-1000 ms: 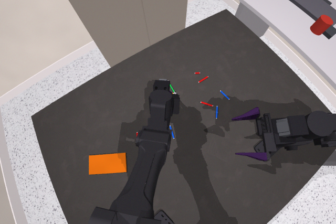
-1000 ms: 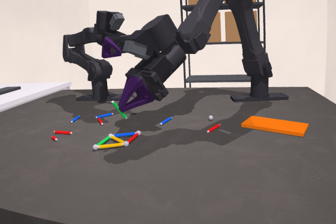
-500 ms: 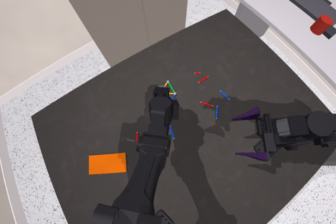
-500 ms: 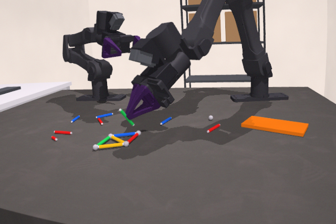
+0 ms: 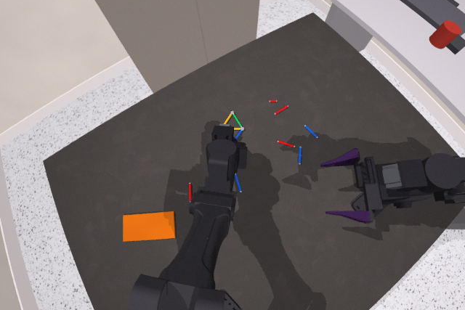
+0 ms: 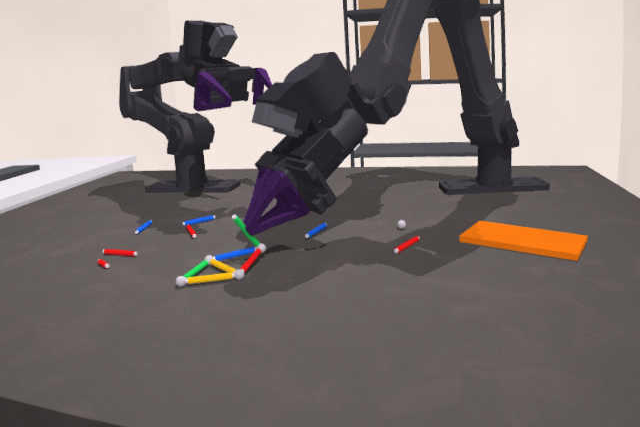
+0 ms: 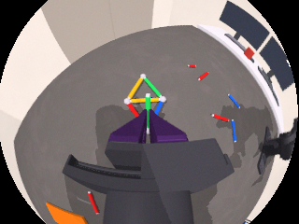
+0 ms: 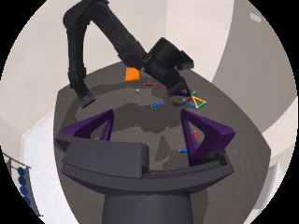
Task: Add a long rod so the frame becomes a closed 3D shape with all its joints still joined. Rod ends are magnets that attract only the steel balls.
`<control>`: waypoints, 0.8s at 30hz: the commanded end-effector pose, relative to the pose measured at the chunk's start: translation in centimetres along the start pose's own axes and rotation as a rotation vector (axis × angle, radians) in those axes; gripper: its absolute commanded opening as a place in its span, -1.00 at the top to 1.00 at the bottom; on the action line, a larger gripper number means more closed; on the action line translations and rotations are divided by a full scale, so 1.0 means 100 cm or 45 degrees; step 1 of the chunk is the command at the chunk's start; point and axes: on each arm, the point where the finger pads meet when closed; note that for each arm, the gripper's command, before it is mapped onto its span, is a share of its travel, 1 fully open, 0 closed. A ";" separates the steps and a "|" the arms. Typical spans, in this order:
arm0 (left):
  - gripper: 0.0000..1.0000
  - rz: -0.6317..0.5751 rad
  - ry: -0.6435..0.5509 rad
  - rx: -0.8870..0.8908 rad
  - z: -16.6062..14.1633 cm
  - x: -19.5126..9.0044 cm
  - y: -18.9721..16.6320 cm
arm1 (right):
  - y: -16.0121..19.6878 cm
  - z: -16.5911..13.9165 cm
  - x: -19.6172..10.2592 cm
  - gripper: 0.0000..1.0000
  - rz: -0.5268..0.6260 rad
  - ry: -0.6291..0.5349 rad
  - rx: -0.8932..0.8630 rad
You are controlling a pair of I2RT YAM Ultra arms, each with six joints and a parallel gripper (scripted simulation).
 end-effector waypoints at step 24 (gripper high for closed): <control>1.00 -0.005 -0.021 0.000 0.006 -0.001 -0.002 | -0.105 0.042 0.054 -1.00 -0.255 0.408 0.128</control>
Point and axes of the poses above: on each arm, the point where the finger pads meet when closed, its own x axis out along the fingers, its own y axis across the jaws, z = x × y, and after that the axes turned 10 degrees about -x, right-handed
